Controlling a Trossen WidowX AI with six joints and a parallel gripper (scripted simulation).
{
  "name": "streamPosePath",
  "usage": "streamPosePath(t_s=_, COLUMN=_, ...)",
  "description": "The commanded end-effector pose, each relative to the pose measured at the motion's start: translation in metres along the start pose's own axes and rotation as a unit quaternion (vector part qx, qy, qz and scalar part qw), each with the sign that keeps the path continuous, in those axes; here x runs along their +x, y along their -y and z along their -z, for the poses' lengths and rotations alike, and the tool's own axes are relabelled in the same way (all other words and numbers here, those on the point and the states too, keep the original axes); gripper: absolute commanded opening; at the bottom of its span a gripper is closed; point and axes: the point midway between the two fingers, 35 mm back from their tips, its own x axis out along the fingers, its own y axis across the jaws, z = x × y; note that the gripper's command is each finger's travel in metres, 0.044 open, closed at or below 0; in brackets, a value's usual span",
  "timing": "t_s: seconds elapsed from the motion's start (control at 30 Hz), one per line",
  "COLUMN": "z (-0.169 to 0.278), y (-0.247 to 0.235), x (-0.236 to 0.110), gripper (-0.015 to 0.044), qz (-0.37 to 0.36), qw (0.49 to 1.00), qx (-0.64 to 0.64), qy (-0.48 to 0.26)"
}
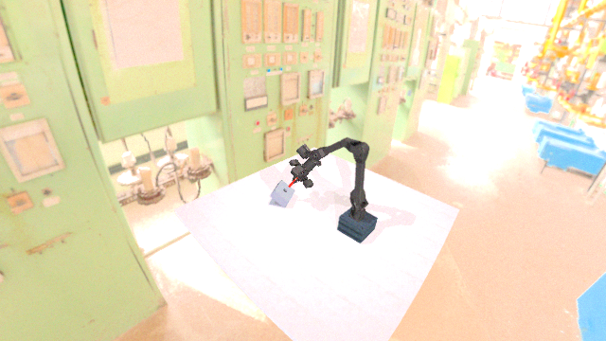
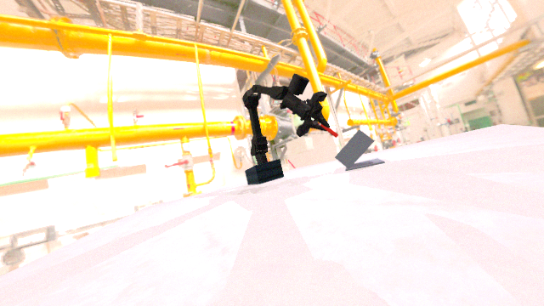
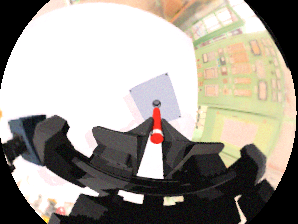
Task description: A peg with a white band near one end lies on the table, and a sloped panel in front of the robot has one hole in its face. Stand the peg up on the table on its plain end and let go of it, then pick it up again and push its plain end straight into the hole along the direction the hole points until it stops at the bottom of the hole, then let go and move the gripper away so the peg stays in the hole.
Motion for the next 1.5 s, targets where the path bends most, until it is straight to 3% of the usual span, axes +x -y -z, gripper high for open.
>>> streamPosePath(t_s=0.0, z=-0.001, y=0.000, x=0.007, gripper=0.0000, qz=0.001, qw=1.000, qx=0.000, qy=0.001)
streamPosePath(t_s=0.93, z=-0.002, y=0.000, x=0.035, gripper=0.0000, qz=0.002, qw=1.000, qx=-0.002, qy=0.003)
streamPosePath(t_s=1.47, z=-0.003, y=-0.002, x=0.032, gripper=0.0000, qz=0.000, qw=1.000, qx=-0.004, qy=0.005)
